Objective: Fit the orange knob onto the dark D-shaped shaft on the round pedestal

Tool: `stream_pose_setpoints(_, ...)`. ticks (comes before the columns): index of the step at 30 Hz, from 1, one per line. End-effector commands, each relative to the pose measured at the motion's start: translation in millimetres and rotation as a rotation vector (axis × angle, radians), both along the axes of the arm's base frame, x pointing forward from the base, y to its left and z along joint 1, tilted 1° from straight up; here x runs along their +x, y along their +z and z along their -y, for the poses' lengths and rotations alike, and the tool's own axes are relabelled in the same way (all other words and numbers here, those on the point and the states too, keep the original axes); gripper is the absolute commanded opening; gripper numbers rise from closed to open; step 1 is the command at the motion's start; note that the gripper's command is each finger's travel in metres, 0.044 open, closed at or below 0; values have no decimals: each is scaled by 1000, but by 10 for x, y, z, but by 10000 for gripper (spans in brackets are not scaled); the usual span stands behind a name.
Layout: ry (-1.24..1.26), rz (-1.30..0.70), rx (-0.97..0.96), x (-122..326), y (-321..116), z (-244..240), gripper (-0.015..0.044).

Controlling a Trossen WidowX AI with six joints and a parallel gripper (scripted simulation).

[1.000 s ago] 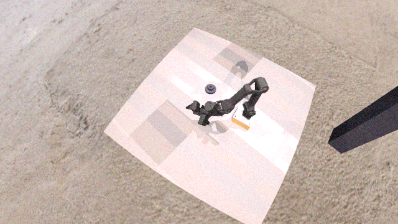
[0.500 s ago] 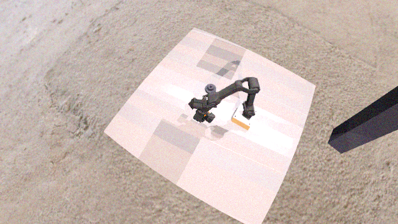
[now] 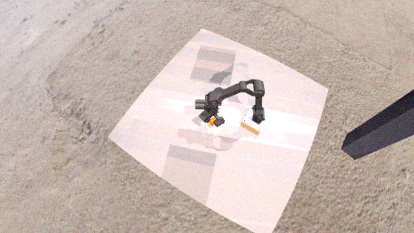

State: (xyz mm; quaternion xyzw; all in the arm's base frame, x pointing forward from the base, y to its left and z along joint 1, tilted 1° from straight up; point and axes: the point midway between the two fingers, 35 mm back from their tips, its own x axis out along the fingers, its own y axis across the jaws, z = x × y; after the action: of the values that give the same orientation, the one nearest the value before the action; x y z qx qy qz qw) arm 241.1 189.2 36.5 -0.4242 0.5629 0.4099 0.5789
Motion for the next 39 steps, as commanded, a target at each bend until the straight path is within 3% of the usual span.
stream_pose_setpoints(1,-9,-12,-1,-14,-171,6,440)
stream_pose_setpoints(35,-9,-12,-2,-9,-640,10,440)
stream_pose_setpoints(39,-9,-12,-2,-9,-640,10,335)
